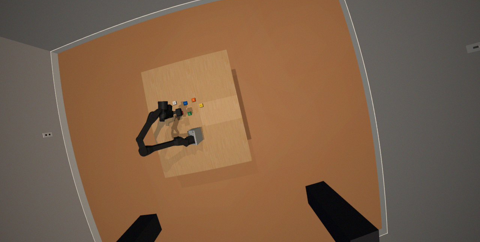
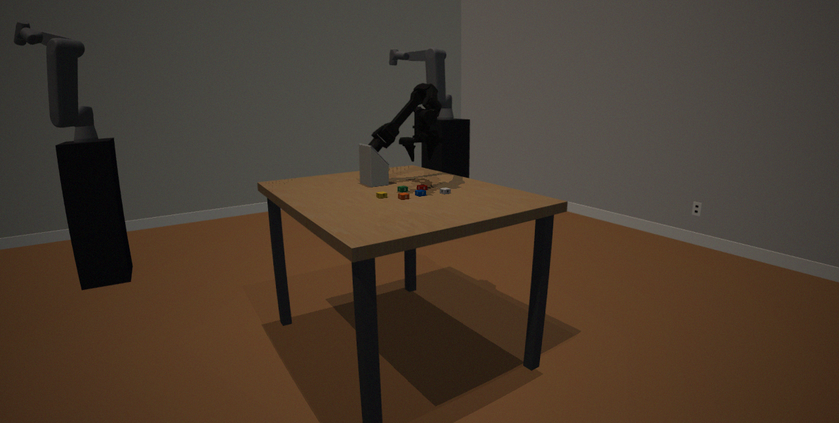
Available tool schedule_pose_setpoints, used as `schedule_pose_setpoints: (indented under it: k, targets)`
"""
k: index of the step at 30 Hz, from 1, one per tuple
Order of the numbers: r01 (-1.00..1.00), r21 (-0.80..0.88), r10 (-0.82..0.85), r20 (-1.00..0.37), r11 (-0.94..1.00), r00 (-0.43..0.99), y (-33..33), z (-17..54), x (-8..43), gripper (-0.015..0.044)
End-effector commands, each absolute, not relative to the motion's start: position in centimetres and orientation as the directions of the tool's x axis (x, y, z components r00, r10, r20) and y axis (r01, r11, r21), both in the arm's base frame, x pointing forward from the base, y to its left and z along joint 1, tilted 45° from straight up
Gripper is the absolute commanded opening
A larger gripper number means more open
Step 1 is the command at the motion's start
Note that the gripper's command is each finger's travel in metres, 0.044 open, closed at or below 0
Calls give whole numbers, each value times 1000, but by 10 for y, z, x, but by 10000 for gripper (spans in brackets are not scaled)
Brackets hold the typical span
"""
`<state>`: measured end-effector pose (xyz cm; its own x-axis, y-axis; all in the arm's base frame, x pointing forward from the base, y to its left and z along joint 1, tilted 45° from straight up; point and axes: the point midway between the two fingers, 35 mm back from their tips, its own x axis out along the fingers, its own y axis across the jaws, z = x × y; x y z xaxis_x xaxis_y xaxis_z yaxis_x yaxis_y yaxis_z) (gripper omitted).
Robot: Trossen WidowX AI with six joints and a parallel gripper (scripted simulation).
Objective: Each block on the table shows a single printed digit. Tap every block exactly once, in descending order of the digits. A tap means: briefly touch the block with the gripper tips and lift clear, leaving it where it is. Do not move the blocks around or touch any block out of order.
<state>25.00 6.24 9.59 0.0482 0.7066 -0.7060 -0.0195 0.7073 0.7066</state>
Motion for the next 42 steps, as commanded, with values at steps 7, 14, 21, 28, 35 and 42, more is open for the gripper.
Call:
schedule_pose_setpoints:
  k: [7,14,21,28,35,42]
  targets:
    - [-18,709,709,-703,705,50,63,98,251,400]
    - [-20,709,709,-704,705,52,67,110,286,400]
    - [-23,710,710,-702,704,56,83,128,353,400]
    - [-24,710,710,-702,703,56,85,129,359,400]
    - [-24,710,710,-702,703,56,85,129,359,400]
    - [-24,710,710,-702,703,56,85,129,359,400]
